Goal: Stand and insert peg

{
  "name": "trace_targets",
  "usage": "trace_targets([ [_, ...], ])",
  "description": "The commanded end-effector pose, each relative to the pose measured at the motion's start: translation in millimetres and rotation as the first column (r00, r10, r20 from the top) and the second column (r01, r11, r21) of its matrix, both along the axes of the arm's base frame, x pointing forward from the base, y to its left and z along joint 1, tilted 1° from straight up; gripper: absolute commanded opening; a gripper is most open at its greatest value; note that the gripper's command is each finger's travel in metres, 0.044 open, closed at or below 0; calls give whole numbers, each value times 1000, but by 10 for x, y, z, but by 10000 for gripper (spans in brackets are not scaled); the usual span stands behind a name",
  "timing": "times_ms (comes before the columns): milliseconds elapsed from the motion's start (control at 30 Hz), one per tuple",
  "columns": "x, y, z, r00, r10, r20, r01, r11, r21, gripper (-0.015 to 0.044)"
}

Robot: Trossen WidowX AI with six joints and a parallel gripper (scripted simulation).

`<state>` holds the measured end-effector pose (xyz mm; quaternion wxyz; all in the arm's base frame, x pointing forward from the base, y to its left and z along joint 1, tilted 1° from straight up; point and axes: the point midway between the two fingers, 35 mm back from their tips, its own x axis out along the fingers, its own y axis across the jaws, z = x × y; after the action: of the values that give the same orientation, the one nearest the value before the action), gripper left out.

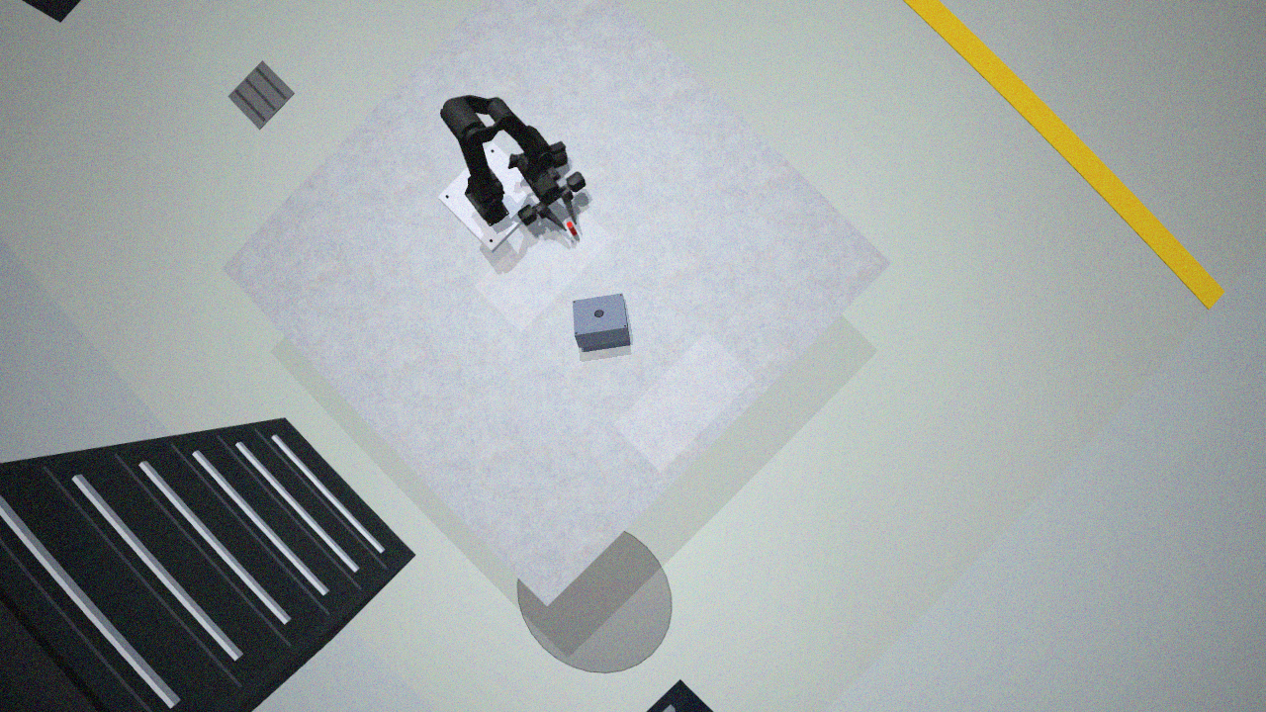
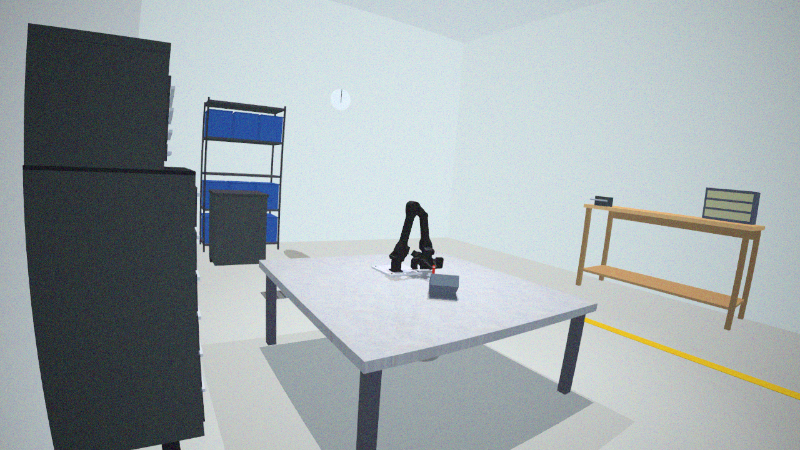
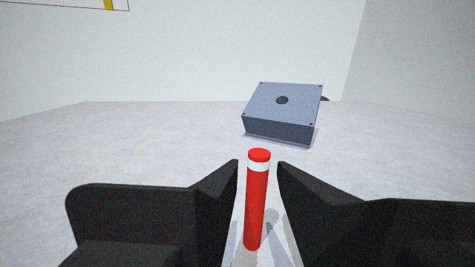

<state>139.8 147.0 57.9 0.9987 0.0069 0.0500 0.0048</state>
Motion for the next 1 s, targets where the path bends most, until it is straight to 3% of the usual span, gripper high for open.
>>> trace_targets([
  [0, 0, 0, 0, 1000, 0, 0, 0, 1000, -1, 130],
  [400, 0, 0, 0, 1000, 0, 0, 0, 1000, -1, 130],
  [800, 0, 0, 0, 1000, 0, 0, 0, 1000, -1, 440],
  [967, 0, 0, 0, 1000, 0, 0, 0, 1000, -1, 440],
])
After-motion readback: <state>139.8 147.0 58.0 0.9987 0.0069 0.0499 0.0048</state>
